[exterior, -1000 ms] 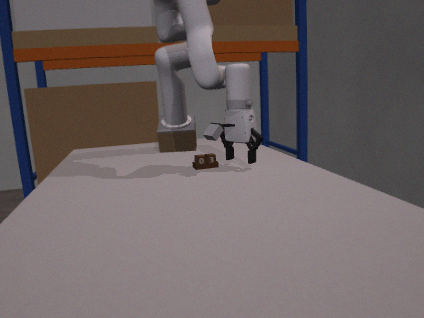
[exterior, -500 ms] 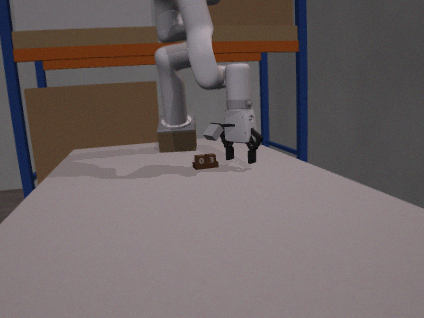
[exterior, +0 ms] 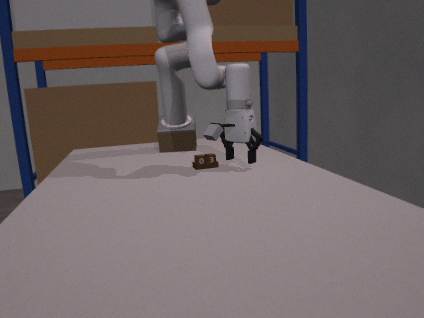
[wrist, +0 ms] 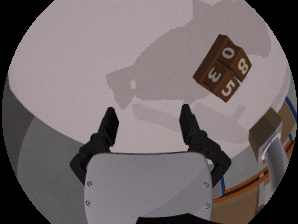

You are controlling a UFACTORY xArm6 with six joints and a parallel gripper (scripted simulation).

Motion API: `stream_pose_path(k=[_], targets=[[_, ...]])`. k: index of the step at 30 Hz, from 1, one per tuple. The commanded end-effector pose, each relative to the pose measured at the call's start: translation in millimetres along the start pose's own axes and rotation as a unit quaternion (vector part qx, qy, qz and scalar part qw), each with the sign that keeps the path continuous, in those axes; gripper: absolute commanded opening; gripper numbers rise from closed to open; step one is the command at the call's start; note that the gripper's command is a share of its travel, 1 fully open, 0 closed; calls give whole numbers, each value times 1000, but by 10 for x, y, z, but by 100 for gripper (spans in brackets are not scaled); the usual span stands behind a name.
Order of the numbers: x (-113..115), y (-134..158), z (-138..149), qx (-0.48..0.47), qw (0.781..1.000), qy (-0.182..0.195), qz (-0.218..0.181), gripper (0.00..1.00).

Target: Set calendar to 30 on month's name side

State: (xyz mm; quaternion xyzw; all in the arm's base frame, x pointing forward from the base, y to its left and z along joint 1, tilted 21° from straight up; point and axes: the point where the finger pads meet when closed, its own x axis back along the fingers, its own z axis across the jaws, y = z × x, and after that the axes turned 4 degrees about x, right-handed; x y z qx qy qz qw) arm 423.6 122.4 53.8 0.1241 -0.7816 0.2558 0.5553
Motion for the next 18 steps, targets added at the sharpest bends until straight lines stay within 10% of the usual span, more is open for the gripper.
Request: stream_pose_path(k=[1, 18], targets=[[8, -3, -13, 0, 1000, -2, 0, 100], [272, -3, -12, 0, 1000, -2, 0, 100]])
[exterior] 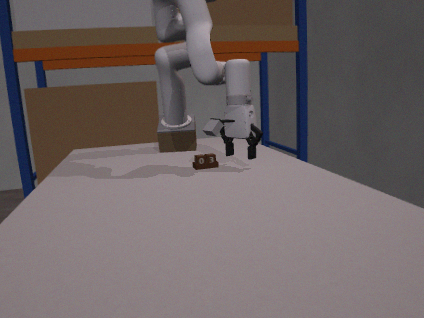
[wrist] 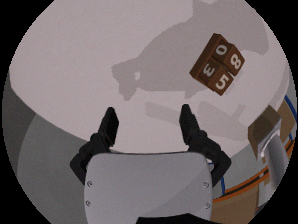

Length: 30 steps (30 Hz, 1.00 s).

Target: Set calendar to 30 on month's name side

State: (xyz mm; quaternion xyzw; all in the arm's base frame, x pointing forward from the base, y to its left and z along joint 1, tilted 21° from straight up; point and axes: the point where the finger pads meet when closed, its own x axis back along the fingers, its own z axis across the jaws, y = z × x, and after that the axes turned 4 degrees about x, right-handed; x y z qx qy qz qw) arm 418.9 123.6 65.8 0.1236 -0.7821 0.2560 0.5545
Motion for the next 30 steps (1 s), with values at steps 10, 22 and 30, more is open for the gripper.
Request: stream_pose_path(k=[10, 22, 30], targets=[[255, -5, -12, 1, 1000, -1, 0, 100], [254, -110, 234, 58, 998, -1, 0, 100], [254, -181, 402, 116, 993, -1, 0, 100]])
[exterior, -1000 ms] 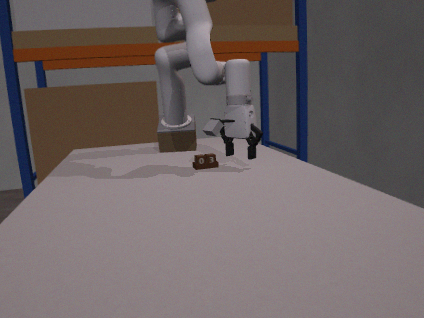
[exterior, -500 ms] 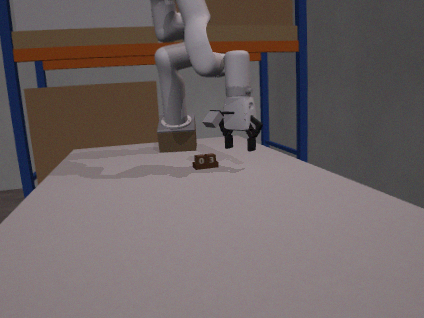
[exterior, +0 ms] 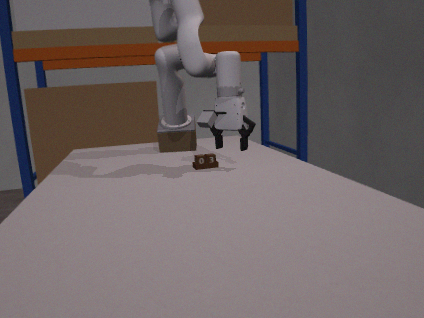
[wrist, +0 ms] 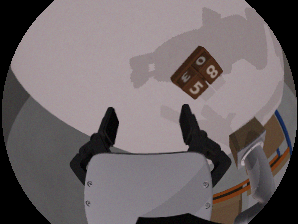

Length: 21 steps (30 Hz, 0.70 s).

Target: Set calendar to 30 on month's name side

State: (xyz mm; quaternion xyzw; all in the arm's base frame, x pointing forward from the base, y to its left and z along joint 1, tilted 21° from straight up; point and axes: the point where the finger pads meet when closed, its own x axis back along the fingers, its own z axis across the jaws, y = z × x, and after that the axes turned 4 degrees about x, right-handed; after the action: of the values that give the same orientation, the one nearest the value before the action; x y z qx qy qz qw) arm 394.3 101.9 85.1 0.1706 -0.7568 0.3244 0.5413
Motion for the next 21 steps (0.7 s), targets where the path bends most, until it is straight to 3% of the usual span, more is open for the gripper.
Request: stream_pose_path(k=[1, 11, 15, 21], targets=[[7, -53, 200, 29, 1000, -1, -2, 100], [7, -68, 267, 79, 997, -1, -2, 100], [6, -118, 486, 87, 996, -1, -2, 100], [6, -126, 518, 124, 992, -1, -2, 100]])
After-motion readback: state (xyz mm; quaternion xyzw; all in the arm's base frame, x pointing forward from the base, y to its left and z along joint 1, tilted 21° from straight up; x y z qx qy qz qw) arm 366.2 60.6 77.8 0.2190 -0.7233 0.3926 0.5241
